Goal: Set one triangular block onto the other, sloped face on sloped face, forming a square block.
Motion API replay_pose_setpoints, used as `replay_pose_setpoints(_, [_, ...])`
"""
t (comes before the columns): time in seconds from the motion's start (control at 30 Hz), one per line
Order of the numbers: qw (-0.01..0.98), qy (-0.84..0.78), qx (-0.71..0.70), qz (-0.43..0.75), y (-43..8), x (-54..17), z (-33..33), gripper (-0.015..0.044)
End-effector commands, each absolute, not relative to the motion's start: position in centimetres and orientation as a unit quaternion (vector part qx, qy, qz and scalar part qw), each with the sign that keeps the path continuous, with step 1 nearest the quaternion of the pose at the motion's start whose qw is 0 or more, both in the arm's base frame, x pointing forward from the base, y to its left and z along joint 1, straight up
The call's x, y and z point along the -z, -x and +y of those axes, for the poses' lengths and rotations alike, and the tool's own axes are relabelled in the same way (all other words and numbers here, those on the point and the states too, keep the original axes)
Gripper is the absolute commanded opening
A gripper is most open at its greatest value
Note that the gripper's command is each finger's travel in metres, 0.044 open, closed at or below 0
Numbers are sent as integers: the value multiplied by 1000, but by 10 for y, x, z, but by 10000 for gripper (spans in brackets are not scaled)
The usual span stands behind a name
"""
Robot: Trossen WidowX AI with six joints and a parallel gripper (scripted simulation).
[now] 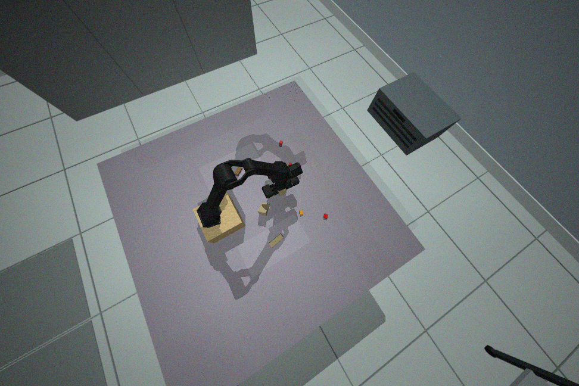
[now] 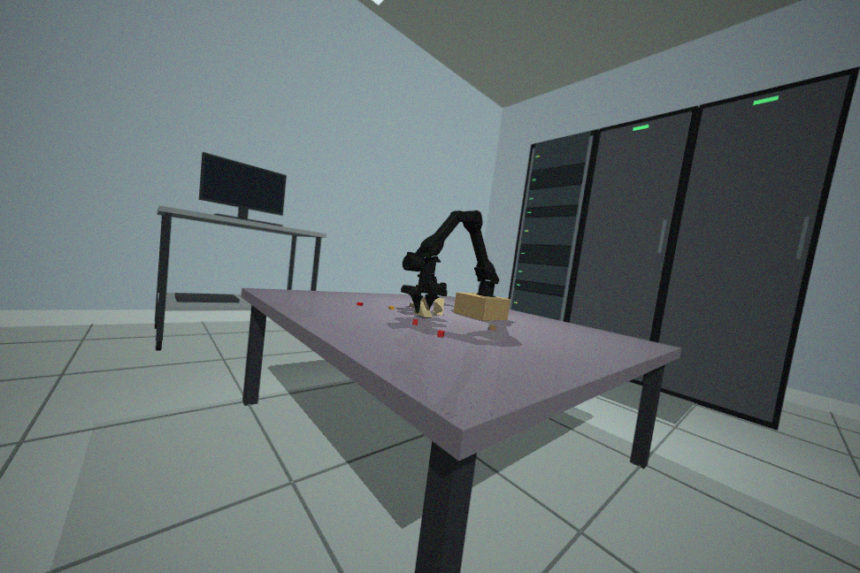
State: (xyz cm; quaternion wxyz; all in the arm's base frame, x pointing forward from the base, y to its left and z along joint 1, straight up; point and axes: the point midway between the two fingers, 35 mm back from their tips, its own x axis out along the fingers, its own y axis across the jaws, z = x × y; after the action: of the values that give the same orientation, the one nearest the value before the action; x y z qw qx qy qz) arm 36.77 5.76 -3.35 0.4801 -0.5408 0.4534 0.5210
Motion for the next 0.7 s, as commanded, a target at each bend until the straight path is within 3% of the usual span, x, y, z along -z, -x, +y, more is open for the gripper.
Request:
replay_pose_setpoints(0.0, [478,536,-523,459,-364,40,57,0])
replay_pose_setpoints(0.6, [478,536,-523,459,-364,40,57,0])
replay_pose_setpoints(0.67, [478,538,-523,457,-365,38,57,52])
